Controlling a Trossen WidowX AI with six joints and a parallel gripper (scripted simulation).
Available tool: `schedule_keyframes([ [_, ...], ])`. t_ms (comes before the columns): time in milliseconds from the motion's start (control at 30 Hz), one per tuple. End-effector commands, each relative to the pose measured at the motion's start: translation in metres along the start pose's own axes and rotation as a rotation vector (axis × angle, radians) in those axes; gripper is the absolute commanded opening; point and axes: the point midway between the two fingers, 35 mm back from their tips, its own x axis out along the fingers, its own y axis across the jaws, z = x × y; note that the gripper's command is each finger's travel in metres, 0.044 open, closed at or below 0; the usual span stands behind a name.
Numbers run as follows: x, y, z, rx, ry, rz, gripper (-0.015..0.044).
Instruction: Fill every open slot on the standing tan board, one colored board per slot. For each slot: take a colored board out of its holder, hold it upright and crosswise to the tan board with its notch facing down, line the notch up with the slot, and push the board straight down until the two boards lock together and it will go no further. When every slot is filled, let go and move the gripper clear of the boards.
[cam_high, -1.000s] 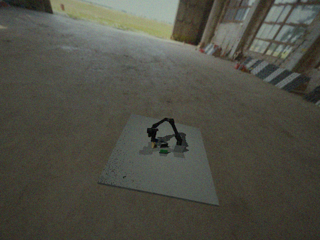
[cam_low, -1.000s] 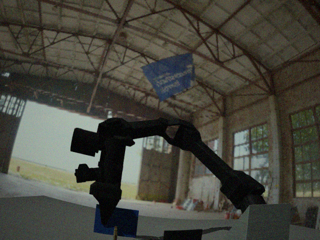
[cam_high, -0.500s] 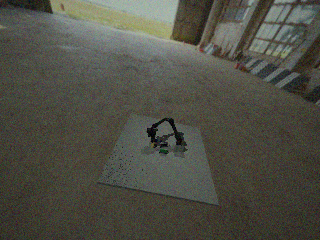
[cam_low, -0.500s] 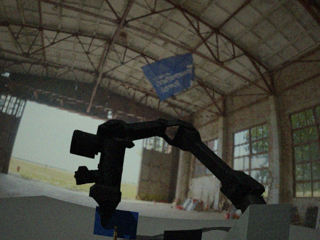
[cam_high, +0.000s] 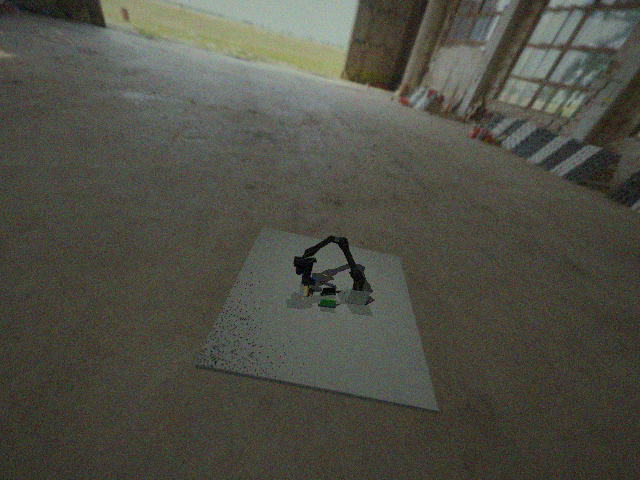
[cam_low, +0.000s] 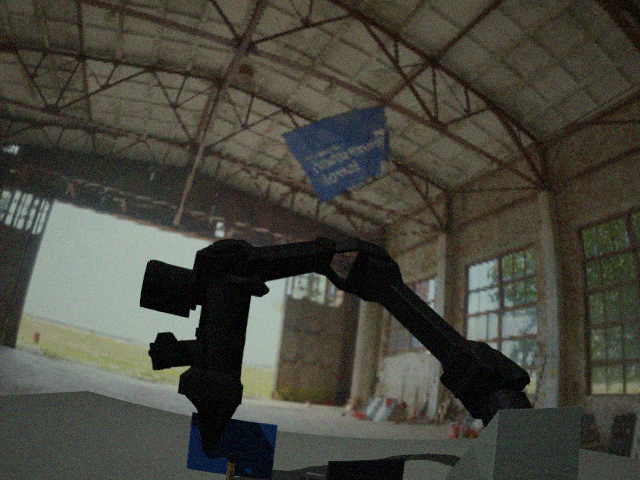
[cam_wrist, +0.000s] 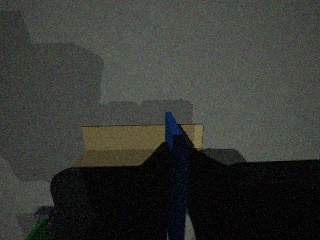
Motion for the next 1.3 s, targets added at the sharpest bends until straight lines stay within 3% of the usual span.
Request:
schedule_keyframes([
  [0,0.0001,0.0,-0.0004,-0.01,0.001,-0.003,0.0],
  [1033,0.0003,0.0001,-0.0006,0.01,0.0,-0.001,0.0],
  [1267,0.0003,0.0001,-0.0006,0.01,0.0,-0.001,0.0166],
])
